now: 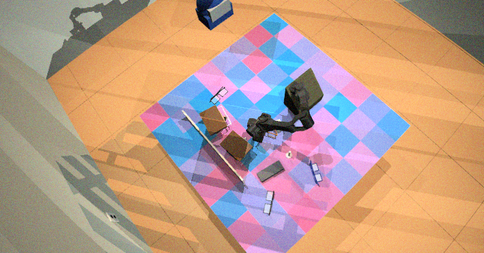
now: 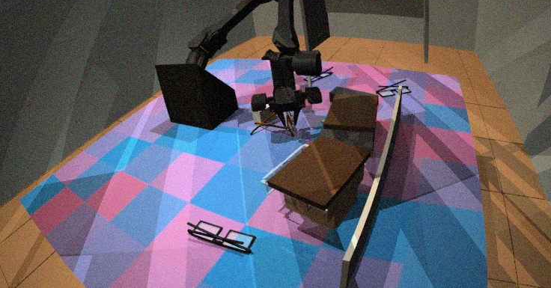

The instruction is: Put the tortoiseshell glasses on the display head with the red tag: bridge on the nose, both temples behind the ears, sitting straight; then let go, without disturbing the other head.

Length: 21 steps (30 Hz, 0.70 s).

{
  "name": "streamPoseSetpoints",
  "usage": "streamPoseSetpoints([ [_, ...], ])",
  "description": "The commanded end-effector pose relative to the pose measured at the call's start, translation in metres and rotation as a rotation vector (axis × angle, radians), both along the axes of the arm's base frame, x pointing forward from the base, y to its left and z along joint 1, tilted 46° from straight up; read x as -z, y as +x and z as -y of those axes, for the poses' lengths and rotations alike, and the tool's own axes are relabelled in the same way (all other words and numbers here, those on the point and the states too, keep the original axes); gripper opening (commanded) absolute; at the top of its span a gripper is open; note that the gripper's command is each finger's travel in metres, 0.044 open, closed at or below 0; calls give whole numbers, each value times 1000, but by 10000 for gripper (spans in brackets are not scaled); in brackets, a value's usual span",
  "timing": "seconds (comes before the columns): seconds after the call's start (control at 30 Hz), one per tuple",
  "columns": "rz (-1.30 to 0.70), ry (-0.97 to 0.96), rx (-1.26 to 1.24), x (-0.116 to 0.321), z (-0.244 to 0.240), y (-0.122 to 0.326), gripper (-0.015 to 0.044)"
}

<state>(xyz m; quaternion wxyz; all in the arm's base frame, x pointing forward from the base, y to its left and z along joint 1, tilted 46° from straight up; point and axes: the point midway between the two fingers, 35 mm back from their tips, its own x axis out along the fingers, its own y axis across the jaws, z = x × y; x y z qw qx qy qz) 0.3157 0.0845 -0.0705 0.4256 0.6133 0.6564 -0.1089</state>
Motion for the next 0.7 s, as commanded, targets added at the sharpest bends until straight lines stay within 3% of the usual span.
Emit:
streamPoseSetpoints([
  [0.0, -12, 5, 1, 4, -2, -2, 120],
  [0.47, -13, 5, 1, 6, -1, -7, 120],
  [0.67, -7, 1, 2, 4, -1, -4, 80],
])
